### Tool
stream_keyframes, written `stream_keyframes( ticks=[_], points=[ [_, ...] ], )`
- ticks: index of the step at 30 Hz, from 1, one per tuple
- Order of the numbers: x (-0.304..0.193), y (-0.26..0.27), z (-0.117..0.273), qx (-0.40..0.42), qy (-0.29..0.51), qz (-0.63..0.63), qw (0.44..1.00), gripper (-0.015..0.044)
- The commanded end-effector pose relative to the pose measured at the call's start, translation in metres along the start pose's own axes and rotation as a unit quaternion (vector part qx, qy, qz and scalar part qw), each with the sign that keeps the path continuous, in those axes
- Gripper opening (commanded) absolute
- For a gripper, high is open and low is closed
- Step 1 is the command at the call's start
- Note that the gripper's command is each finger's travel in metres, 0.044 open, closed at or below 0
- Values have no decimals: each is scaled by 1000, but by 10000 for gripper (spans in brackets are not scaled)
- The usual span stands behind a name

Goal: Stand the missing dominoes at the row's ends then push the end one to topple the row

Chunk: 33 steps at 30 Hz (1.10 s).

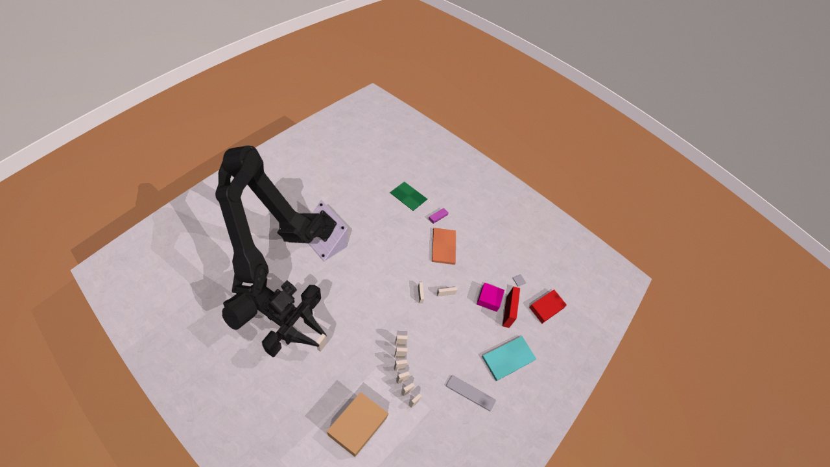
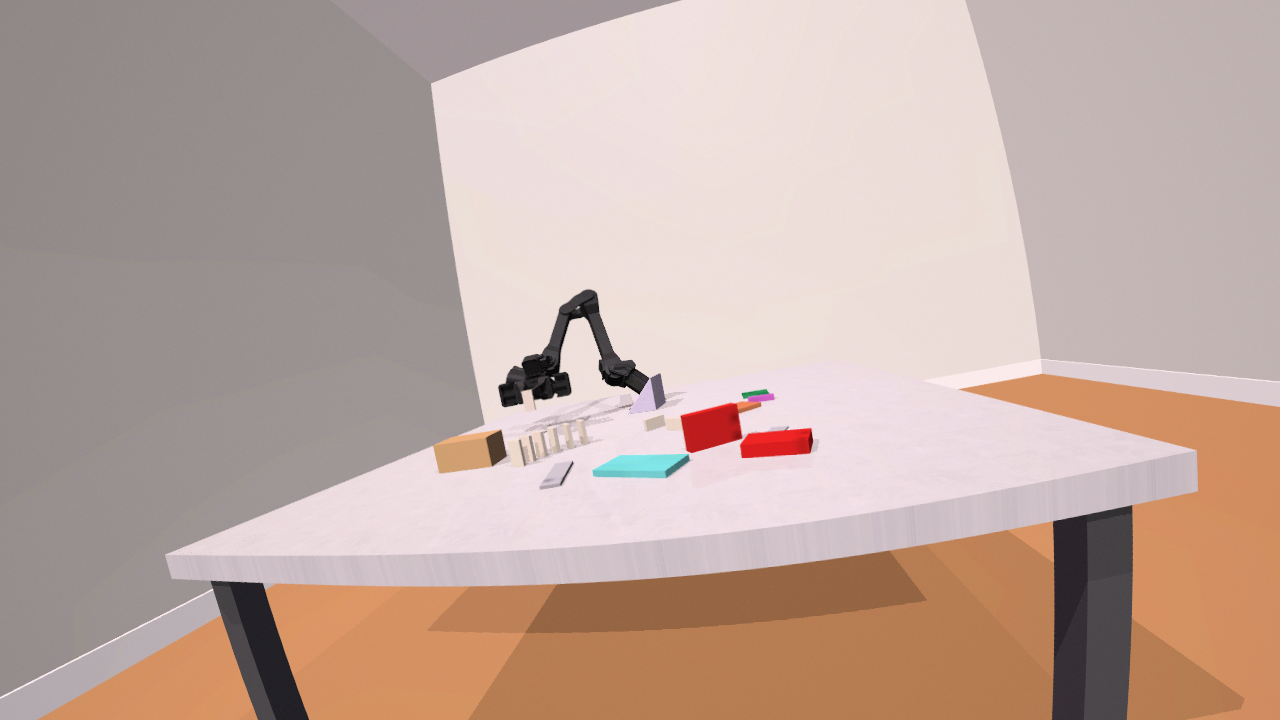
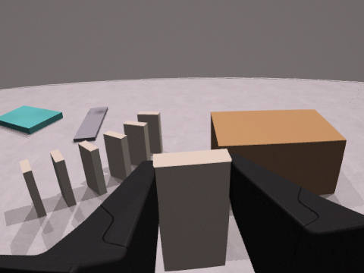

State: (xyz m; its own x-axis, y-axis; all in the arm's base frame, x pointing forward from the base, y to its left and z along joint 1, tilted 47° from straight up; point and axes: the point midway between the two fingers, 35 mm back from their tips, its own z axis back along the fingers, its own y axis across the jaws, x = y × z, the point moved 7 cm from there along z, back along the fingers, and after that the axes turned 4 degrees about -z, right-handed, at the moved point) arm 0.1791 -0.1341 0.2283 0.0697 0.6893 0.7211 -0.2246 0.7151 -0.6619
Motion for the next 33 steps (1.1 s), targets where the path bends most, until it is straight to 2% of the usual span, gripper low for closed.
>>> stream_keyframes(
  ticks=[1,23,33],
  points=[
    [0,0,0,1,-3,4,1000,107],
    [-67,-5,-5,1,1,0,1000,107],
    [-69,-5,-5,1,1,0,1000,107]
  ],
)
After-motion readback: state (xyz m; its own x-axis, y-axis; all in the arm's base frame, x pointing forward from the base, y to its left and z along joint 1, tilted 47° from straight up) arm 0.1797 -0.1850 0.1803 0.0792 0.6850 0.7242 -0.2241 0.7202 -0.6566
